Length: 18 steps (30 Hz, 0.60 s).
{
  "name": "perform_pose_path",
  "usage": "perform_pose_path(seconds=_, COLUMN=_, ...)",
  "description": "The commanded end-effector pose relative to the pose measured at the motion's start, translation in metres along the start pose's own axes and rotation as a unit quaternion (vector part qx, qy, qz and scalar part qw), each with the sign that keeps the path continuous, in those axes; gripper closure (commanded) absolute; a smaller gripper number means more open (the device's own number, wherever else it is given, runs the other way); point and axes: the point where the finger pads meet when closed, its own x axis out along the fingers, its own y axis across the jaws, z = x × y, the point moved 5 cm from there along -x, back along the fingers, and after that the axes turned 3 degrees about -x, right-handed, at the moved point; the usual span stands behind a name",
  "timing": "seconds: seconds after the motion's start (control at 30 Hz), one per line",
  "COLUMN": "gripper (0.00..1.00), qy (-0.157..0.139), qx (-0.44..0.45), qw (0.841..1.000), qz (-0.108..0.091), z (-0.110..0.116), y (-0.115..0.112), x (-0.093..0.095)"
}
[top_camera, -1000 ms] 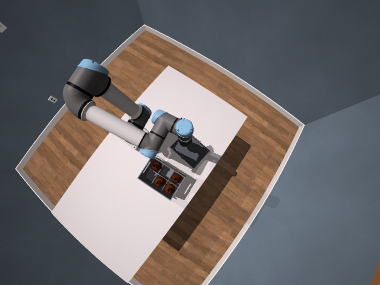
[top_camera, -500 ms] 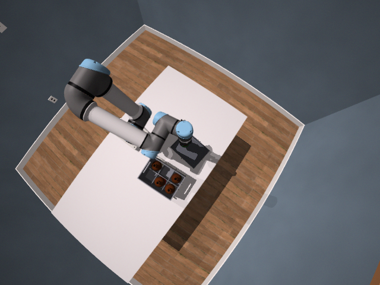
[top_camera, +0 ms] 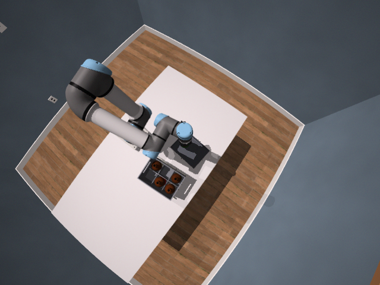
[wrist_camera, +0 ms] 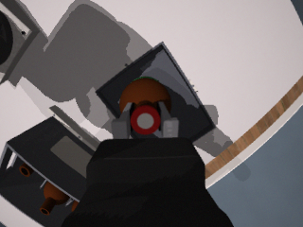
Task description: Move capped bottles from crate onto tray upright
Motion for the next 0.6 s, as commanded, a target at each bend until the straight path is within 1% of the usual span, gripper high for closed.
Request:
perform_pose_path(seconds=0.0, gripper=1.0, qy=0.0, qx=0.0, qw=1.0, qz=0.001, z=0.0, y=0.0, x=0.002)
perform_pose_path(seconds=0.47, gripper=1.0, qy=-0.001, qx=0.0, qw=1.0, qz=0.001, z=0.0, y=0.001, x=0.03)
perform_pose_path(seconds=0.53, gripper=1.0, qy=-0.001, qx=0.0, qw=1.0, qz=0.001, z=0.0, y=0.001, x=0.03)
perform_pose_path(seconds=0.57, gripper=1.0, qy=0.0, qx=0.0, qw=1.0, qz=0.001, z=0.0, y=0.0, x=0.025)
